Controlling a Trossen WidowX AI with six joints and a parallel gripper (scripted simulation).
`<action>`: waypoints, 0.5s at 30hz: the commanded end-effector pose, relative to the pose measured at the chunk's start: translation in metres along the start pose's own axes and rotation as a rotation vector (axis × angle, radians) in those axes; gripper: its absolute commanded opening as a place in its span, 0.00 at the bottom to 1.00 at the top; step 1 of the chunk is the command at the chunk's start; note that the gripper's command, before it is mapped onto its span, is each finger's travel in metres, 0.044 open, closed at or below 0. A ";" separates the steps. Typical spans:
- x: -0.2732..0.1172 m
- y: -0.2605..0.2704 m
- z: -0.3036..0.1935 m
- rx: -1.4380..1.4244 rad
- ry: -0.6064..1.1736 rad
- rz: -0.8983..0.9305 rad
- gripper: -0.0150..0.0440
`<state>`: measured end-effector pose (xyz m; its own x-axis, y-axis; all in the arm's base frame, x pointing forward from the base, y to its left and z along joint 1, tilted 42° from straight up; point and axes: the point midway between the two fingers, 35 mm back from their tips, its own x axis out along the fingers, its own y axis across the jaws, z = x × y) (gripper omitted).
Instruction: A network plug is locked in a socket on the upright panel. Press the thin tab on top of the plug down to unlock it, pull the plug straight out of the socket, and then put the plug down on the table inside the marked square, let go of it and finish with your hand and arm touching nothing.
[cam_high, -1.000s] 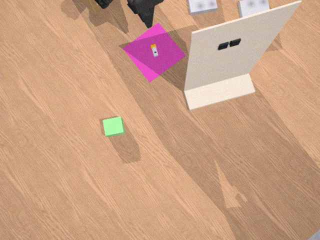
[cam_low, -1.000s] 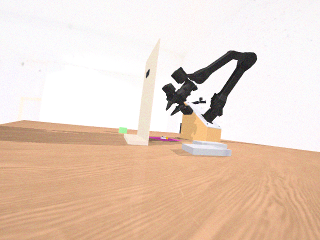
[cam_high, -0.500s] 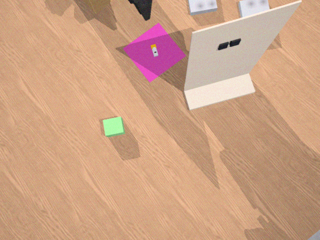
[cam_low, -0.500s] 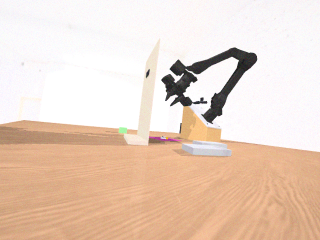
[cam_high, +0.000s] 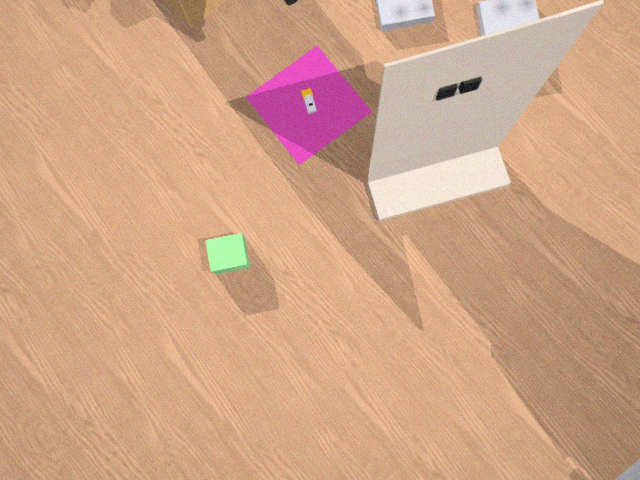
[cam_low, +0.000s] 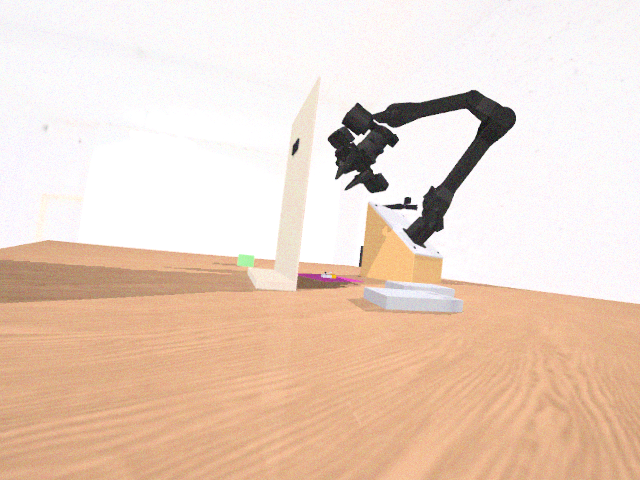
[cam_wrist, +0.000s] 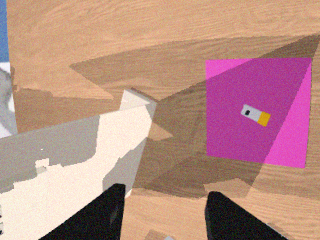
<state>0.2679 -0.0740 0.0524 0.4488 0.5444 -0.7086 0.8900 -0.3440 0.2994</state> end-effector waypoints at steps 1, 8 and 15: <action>-0.010 0.005 -0.003 -0.013 0.002 0.009 0.52; -0.010 0.005 -0.003 -0.013 0.002 0.009 0.79; -0.010 0.005 -0.003 -0.013 0.002 0.009 1.00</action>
<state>0.2684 -0.0791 0.0617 0.4556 0.5406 -0.7073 0.8870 -0.3426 0.3095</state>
